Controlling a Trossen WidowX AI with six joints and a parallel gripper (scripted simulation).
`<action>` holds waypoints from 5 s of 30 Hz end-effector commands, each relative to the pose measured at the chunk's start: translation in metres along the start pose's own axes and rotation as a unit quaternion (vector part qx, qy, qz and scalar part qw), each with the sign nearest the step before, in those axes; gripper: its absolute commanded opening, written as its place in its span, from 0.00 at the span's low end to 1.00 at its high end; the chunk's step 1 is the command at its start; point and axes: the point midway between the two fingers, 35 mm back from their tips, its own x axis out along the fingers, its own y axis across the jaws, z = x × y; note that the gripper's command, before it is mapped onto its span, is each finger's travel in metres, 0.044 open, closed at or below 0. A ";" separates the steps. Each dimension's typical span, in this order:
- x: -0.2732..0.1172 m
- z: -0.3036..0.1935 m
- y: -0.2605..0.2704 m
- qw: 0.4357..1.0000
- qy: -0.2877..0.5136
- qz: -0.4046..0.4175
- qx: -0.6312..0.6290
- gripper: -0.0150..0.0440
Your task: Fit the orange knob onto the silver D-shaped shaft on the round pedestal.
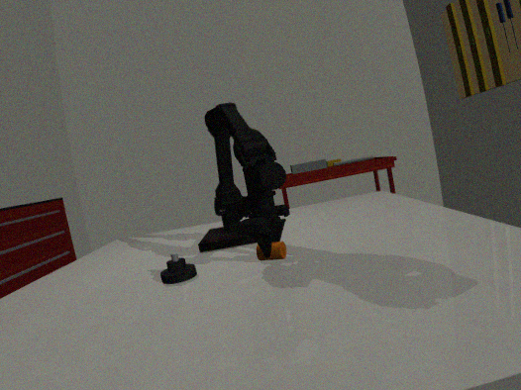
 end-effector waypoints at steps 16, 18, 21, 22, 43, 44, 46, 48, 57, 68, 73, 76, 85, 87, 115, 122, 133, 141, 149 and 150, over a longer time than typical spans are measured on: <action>-0.001 0.000 0.000 1.000 0.000 0.000 0.000 0.69; -0.001 0.000 0.000 1.000 0.000 0.000 0.000 0.69; -0.001 0.000 0.000 1.000 0.000 0.000 0.000 0.78; -0.001 0.000 0.000 1.000 0.000 0.000 0.000 0.83; -0.060 0.000 0.000 1.000 0.000 0.000 0.000 1.00; -0.060 0.000 0.000 1.000 0.000 0.000 0.000 1.00; -0.060 0.000 0.000 1.000 0.000 0.000 0.000 1.00; -0.060 0.000 0.000 1.000 0.000 0.000 0.000 1.00; -0.062 -0.003 0.000 0.962 0.000 0.000 -0.274 1.00; -0.064 -0.008 -0.001 0.672 0.000 0.001 -0.741 1.00; -0.065 -0.010 -0.001 0.558 0.000 0.001 -0.830 1.00; -0.065 -0.010 -0.001 0.486 0.000 0.002 -0.874 1.00; -0.067 -0.013 -0.001 0.252 -0.001 0.002 -0.968 1.00; -0.067 -0.013 -0.001 0.197 -0.001 0.002 -0.980 1.00; -0.062 -0.016 -0.001 0.004 -0.001 0.002 -1.000 1.00; -0.043 -0.015 -0.001 0.004 -0.001 0.001 -1.000 1.00; -0.026 -0.016 -0.001 0.004 -0.001 0.001 -1.000 1.00; -0.013 -0.016 -0.001 0.004 -0.001 0.001 -1.000 1.00; 0.000 -0.015 -0.001 0.004 -0.001 0.001 -1.000 1.00; 0.002 -0.015 -0.001 0.004 -0.001 0.001 -1.000 1.00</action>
